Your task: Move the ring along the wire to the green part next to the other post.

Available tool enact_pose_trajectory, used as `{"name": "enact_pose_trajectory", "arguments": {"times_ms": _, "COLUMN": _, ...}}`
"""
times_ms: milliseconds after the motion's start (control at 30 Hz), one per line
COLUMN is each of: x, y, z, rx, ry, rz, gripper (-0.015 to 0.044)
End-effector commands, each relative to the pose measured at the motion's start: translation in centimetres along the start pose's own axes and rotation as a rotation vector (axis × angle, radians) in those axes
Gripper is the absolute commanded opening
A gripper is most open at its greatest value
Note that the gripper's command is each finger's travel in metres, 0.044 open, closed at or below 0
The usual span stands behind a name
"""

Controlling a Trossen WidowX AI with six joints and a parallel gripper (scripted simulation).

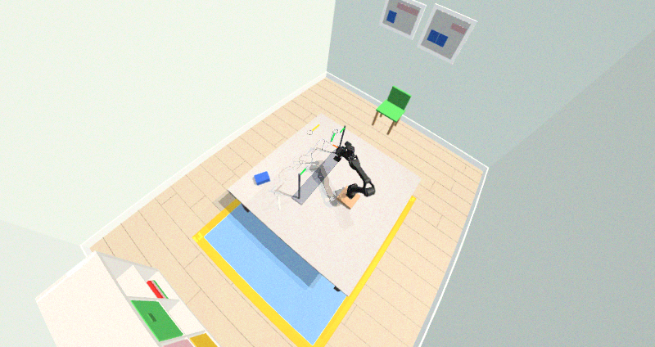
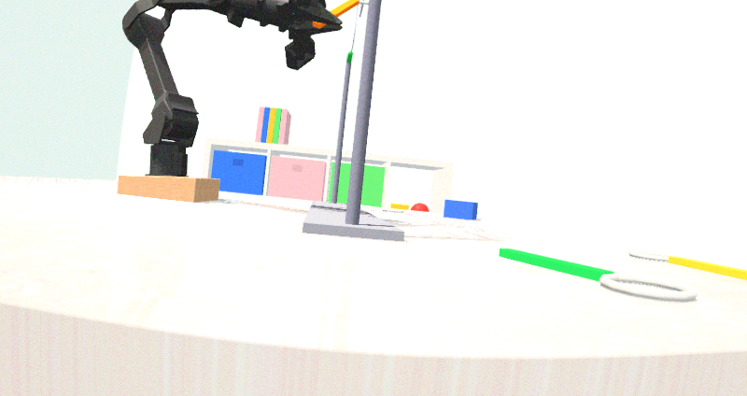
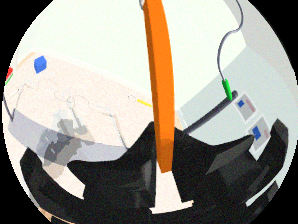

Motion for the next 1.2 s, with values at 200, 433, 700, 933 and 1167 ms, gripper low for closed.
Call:
{"name": "enact_pose_trajectory", "arguments": {"times_ms": 200, "x": 0.7, "y": 2.4, "z": -1.1, "rx": -0.225, "ry": 0.003, "rz": -0.125, "gripper": -0.0150}}
{"name": "enact_pose_trajectory", "arguments": {"times_ms": 433, "x": 1.2, "y": 3.7, "z": -2.1, "rx": -0.353, "ry": 0.003, "rz": -0.198, "gripper": -0.0150}}
{"name": "enact_pose_trajectory", "arguments": {"times_ms": 700, "x": 1.8, "y": 4.8, "z": -3.2, "rx": -0.467, "ry": 0.002, "rz": -0.263, "gripper": -0.0150}}
{"name": "enact_pose_trajectory", "arguments": {"times_ms": 933, "x": 2.3, "y": 5.4, "z": -4.0, "rx": -0.531, "ry": 0.002, "rz": -0.299, "gripper": -0.0150}}
{"name": "enact_pose_trajectory", "arguments": {"times_ms": 1167, "x": 2.7, "y": 6.0, "z": -4.7, "rx": -0.568, "ry": 0.001, "rz": -0.320, "gripper": -0.0150}}
Point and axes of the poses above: the point midway between the two fingers, 35 mm back from their tips, its own x axis back along the fingers, its own y axis across the jaws, z = x × y, the point moved 10 cm from there along x, back along the fingers, and after that the axes turned 13 degrees about x, right-handed, at the moved point
